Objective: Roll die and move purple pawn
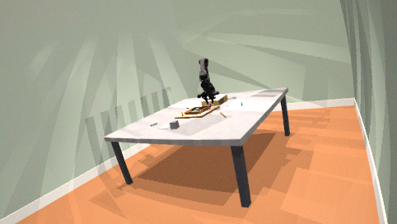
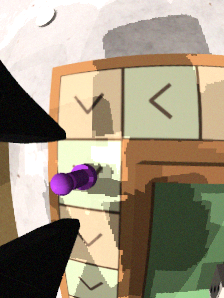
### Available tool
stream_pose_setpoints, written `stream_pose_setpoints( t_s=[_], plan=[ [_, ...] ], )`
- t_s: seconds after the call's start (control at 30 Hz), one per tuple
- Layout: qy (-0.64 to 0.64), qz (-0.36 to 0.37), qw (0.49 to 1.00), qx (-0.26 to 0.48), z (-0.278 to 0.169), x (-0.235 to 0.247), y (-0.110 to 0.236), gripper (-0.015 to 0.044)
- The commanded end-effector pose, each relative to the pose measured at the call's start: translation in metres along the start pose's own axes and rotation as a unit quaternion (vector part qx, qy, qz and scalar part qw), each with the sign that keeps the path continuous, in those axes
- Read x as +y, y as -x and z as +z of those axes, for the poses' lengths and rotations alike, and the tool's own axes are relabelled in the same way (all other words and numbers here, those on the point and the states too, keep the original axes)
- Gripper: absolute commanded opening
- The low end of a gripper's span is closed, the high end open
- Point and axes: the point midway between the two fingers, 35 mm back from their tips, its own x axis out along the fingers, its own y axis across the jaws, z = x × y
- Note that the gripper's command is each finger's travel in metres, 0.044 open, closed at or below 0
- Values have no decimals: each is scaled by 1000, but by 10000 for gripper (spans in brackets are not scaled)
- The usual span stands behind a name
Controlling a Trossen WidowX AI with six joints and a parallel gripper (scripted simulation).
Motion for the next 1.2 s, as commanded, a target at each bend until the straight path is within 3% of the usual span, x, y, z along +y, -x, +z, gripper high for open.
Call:
stream_pose_setpoints(
  t_s=[0.0,0.33,0.5,0.9,1.17],
  plan=[
    [-2,-2,1000,0,-1,-1,-6,200],
    [-2,-2,1000,1,-2,-1,-19,200],
    [-2,-2,1000,1,-2,-1,-19,69],
    [-2,-2,1000,1,-1,-1,-19,0],
    [-2,-2,1000,0,7,3,17,0]
  ],
)
